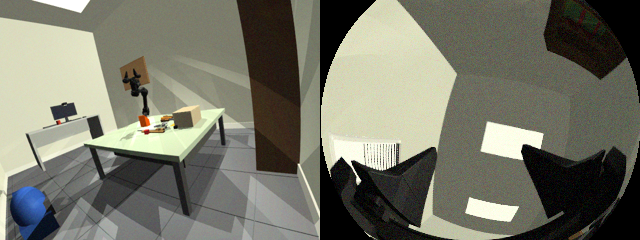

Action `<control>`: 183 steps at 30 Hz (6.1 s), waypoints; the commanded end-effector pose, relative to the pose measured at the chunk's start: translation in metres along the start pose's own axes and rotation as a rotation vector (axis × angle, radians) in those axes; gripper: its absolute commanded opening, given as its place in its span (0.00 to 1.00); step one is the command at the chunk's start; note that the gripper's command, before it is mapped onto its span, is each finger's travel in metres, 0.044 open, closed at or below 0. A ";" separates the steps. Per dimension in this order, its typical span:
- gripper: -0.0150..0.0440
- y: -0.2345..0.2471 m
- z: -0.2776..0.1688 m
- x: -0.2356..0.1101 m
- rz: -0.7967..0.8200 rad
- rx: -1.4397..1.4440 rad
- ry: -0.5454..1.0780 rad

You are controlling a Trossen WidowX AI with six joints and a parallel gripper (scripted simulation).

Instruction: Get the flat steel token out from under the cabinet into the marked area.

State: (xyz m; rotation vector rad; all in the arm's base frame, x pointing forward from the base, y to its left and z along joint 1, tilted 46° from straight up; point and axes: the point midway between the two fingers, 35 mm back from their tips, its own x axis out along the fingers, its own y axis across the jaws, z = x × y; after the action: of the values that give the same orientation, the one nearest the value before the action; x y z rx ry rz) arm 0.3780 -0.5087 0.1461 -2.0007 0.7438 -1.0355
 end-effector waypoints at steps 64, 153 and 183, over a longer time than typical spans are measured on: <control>0.46 -0.146 0.264 -0.132 1.014 1.364 -0.641; 0.46 -0.357 0.141 -0.574 2.517 0.730 1.877; 0.46 -0.355 0.164 -0.631 2.521 0.727 1.877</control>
State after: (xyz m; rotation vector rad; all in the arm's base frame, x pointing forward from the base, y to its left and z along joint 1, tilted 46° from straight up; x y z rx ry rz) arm 0.2550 0.2170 0.1095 1.5411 1.9123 -0.5664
